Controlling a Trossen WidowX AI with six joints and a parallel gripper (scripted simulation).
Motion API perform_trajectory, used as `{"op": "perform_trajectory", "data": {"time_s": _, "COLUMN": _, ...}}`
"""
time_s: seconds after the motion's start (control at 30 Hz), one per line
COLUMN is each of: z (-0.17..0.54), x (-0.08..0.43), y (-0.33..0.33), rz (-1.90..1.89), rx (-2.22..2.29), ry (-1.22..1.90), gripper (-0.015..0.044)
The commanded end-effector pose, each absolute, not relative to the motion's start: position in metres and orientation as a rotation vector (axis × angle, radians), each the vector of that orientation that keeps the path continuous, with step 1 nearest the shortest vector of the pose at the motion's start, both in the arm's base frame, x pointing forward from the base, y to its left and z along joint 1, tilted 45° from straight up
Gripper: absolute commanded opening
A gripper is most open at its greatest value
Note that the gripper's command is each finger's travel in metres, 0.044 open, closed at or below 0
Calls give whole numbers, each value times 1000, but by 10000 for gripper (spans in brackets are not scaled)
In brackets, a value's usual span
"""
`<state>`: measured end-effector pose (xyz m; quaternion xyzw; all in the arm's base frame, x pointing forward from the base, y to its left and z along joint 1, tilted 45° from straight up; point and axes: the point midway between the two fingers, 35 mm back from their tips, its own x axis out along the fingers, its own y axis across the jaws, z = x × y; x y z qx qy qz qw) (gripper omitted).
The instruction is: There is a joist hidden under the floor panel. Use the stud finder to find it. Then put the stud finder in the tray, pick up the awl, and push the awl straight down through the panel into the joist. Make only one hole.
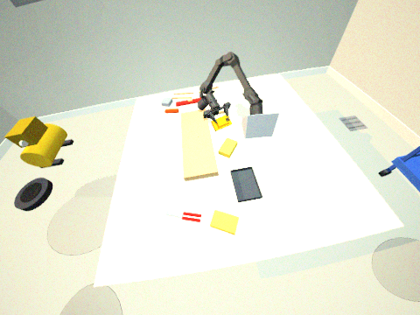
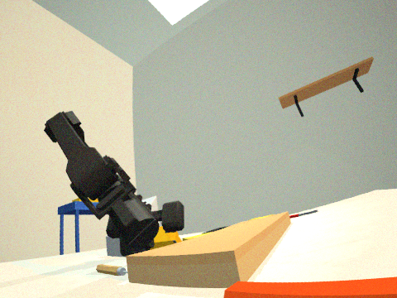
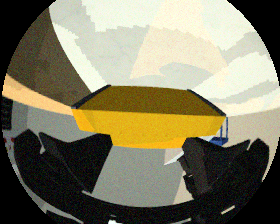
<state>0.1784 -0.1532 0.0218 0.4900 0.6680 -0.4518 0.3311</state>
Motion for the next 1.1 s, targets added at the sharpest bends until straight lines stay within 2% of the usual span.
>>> {"op": "perform_trajectory", "data": {"time_s": 0.0, "z": 21, "x": 178, "y": -156, "rz": -1189, "rx": 1271, "ry": 1736, "gripper": 378}}
{"op": "perform_trajectory", "data": {"time_s": 1.07, "z": 22, "x": 179, "y": -159, "rz": -1189, "rx": 1271, "ry": 1736, "gripper": 378}}
